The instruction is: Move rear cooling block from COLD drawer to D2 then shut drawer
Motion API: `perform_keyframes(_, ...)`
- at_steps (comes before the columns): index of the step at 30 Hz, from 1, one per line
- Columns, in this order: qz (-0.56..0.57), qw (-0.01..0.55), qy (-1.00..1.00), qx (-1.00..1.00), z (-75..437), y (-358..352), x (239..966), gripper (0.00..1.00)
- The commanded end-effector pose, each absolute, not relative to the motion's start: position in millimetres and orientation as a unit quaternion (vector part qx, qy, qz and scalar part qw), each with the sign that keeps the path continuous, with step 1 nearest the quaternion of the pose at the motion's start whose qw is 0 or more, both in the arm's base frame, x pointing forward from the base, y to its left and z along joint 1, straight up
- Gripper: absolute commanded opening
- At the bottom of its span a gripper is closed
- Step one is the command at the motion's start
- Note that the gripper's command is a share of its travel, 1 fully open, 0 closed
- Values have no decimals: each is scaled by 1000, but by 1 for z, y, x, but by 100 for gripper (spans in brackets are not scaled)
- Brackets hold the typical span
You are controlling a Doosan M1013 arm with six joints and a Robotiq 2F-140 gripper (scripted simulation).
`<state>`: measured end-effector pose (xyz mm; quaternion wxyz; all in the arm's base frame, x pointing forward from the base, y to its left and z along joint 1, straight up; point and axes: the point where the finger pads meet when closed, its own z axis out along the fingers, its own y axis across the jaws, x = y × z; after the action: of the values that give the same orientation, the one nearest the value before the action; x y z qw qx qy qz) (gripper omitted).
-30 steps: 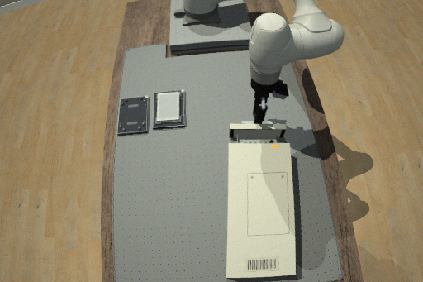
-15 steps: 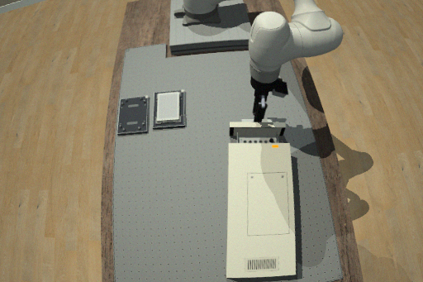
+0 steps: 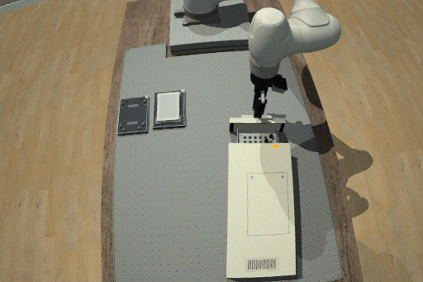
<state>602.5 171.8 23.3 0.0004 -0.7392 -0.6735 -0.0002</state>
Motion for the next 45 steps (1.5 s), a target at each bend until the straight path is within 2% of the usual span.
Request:
perform_keyframes(1,-1,2,-671,-742,23,174,593,34)
perform_keyframes(45,-1,2,-671,-742,23,177,557,34)
